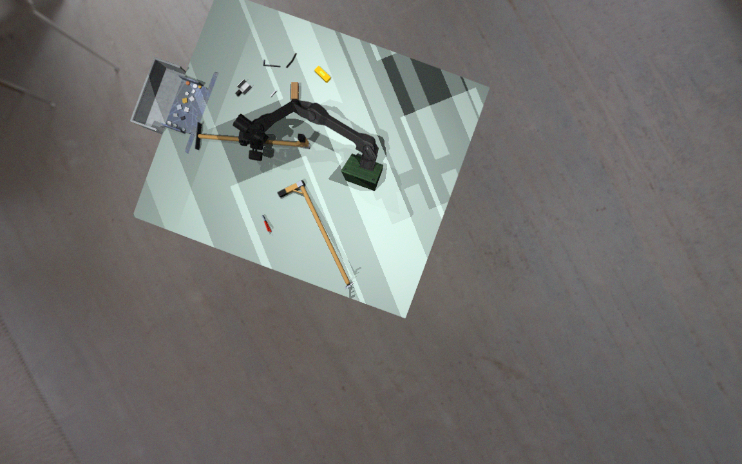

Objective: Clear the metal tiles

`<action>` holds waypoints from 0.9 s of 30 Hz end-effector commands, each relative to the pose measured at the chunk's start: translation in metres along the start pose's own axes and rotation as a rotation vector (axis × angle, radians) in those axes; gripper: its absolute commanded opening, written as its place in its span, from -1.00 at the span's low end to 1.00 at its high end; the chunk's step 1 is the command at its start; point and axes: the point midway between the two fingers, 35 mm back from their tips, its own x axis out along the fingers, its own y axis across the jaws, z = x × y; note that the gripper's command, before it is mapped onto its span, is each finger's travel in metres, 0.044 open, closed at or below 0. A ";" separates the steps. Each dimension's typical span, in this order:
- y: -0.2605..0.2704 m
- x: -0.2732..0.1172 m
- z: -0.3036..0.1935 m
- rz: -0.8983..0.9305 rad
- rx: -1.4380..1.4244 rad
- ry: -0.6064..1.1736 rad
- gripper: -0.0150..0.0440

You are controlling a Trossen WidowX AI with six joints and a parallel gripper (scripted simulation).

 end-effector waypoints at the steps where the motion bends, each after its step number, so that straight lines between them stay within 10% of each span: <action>1: -0.007 0.001 0.000 -0.002 0.002 0.002 -0.49; 27: -0.003 -0.076 0.034 0.004 0.002 -0.001 -0.49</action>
